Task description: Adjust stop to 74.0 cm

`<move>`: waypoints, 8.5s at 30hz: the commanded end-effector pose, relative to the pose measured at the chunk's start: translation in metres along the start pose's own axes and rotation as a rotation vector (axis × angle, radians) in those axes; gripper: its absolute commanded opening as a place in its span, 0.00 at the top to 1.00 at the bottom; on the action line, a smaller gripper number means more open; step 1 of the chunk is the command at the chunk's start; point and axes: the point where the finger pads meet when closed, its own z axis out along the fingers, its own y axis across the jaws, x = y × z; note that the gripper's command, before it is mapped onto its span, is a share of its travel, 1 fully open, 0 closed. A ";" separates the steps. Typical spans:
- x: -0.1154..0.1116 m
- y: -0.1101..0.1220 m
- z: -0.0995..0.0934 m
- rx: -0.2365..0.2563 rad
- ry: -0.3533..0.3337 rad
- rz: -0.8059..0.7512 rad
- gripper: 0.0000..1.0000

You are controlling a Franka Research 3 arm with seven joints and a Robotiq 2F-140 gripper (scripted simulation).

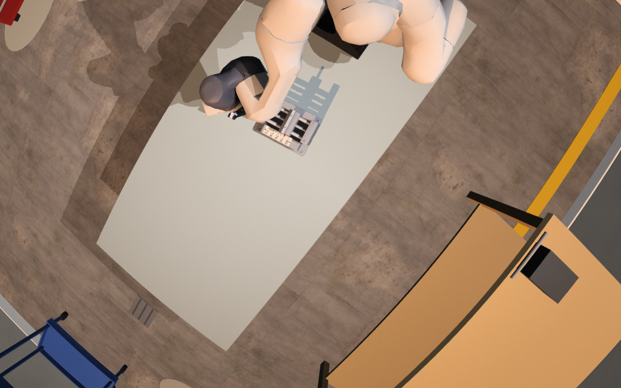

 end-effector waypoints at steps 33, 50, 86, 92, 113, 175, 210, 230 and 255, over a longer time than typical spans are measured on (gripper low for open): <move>0.000 -0.017 -0.054 0.005 0.001 0.007 0.96; 0.000 0.005 -0.065 0.005 0.001 0.007 0.96; 0.000 0.039 -0.018 0.005 0.001 0.007 0.96; 0.000 0.031 -0.007 0.005 0.001 0.007 0.96; 0.000 0.001 0.001 0.005 0.001 0.007 0.96; 0.000 0.040 -0.042 0.005 0.001 0.007 0.96; 0.000 -0.003 0.000 0.005 0.001 0.007 0.96; 0.000 -0.024 -0.041 0.005 0.001 0.007 0.96; 0.000 0.013 -0.065 0.005 0.001 0.007 0.96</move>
